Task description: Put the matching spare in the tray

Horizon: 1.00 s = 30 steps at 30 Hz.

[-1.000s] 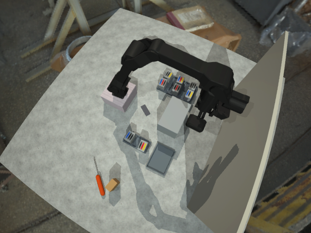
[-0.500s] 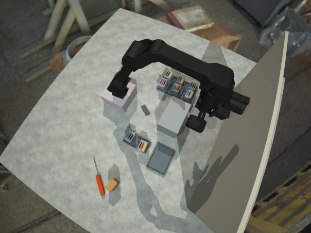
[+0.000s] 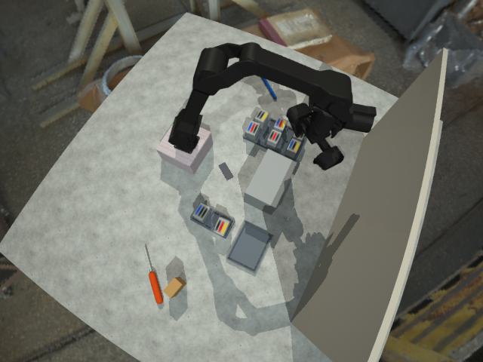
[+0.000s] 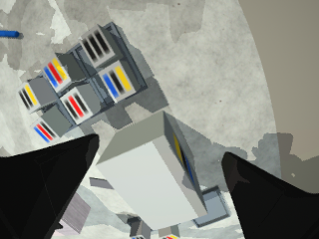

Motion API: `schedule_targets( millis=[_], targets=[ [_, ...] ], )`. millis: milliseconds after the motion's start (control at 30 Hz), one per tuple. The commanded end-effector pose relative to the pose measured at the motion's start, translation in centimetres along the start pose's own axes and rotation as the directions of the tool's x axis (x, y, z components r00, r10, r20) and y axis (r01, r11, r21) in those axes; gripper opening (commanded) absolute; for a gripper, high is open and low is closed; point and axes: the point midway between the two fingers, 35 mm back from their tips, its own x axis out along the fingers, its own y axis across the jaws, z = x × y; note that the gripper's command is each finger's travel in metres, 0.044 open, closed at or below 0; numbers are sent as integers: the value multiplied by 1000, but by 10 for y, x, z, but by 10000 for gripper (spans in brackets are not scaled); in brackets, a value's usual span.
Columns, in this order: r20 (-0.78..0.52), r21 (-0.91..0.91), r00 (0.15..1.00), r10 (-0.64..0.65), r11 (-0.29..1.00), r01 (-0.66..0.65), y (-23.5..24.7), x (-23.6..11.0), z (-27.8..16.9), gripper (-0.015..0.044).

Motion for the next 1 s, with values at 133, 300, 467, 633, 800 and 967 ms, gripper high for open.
schedule_targets(
  millis=[133, 300, 467, 633, 800, 967],
  targets=[
    [4, -578, 1000, 12, 816, -7, 62, 25, 22, 440],
    [4, -578, 1000, 12, 816, -7, 62, 25, 22, 440],
    [4, -578, 1000, 12, 816, -7, 62, 25, 22, 440],
    [4, -578, 1000, 12, 816, -7, 65, 52, 26, 335],
    [4, -578, 1000, 12, 816, -7, 67, 65, 27, 300],
    [4, -578, 1000, 12, 816, -7, 67, 65, 27, 300]
  ],
)
